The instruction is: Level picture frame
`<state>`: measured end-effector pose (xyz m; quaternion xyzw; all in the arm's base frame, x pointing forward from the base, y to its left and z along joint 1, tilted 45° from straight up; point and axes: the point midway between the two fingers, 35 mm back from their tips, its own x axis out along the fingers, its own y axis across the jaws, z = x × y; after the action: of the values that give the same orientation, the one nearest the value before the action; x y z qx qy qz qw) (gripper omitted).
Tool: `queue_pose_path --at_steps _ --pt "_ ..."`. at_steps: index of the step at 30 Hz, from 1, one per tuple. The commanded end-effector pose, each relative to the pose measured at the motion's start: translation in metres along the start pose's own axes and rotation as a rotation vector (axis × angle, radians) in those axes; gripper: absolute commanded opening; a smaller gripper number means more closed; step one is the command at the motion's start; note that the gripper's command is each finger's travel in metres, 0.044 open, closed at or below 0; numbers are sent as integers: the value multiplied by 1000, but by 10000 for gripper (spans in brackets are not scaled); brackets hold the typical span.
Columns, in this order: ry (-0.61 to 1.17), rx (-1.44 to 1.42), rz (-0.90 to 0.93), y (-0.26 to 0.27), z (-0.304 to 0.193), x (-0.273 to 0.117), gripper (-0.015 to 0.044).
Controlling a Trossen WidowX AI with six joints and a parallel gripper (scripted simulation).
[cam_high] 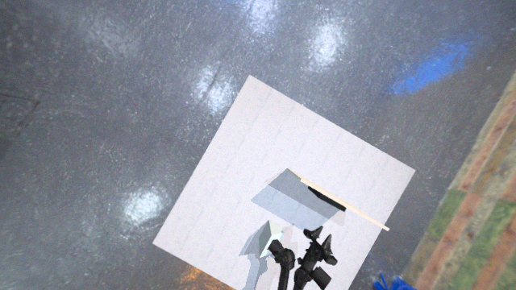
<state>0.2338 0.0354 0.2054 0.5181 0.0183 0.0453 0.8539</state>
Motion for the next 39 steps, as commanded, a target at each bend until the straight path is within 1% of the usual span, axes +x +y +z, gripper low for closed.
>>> queue_pose_path --at_steps 1,31,39 --pt "-3 4 -2 0 1 0 260" --pt "0 -3 -1 -1 0 0 260" --pt "20 -142 -37 -51 10 8 260"
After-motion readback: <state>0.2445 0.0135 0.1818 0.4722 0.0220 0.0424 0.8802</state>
